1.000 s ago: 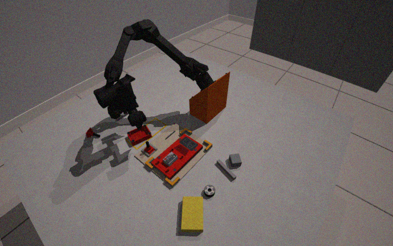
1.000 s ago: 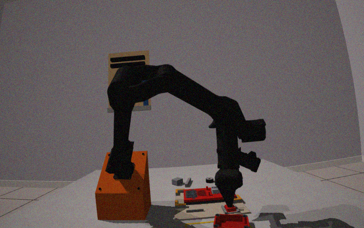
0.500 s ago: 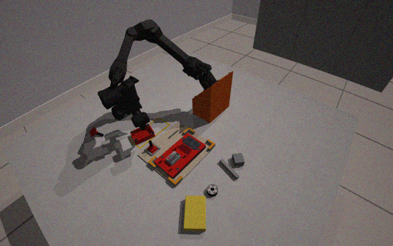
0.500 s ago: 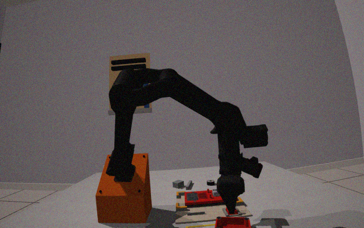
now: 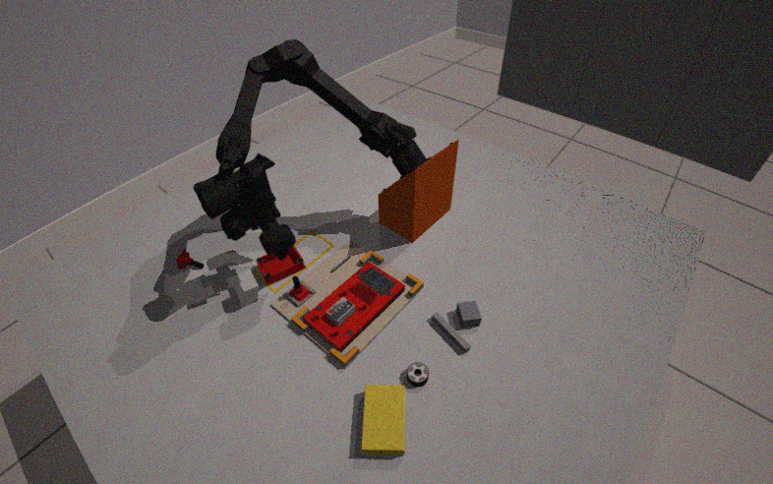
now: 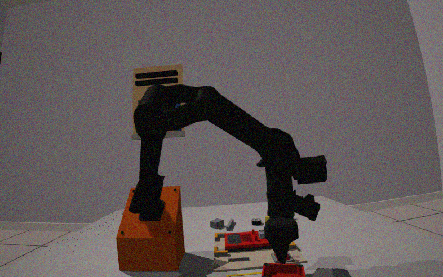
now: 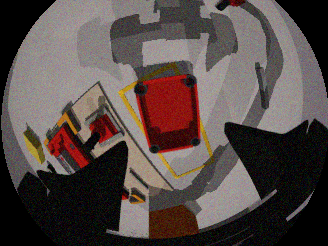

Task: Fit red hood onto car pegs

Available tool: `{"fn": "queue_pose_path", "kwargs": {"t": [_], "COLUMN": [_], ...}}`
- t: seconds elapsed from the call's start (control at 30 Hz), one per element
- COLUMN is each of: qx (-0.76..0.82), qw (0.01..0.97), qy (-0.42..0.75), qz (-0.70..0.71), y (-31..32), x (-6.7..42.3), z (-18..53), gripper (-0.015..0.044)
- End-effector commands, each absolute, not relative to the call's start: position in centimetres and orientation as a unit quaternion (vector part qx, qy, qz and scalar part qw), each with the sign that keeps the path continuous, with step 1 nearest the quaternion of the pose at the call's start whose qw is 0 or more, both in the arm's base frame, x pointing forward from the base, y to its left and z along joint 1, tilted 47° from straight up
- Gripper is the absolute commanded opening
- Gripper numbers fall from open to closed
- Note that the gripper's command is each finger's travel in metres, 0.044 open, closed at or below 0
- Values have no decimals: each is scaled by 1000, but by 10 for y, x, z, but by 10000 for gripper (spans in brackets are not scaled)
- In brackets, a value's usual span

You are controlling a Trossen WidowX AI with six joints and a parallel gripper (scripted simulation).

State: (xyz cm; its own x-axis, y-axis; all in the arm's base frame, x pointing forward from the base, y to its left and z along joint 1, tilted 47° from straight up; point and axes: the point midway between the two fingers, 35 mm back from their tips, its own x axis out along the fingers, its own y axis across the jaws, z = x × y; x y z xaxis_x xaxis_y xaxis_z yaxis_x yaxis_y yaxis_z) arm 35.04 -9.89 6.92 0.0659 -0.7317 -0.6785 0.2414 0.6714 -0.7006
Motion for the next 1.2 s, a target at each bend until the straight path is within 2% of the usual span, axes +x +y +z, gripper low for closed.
{"fn": "queue_pose_path", "kwargs": {"t": [0.0, 1.17], "qx": [-210, -211], "qw": [700, 700], "qy": [588, 588], "qz": [-347, -348], "y": [-101, -117], "x": [351, 353], "z": [67, 52], "gripper": [440, 440]}}
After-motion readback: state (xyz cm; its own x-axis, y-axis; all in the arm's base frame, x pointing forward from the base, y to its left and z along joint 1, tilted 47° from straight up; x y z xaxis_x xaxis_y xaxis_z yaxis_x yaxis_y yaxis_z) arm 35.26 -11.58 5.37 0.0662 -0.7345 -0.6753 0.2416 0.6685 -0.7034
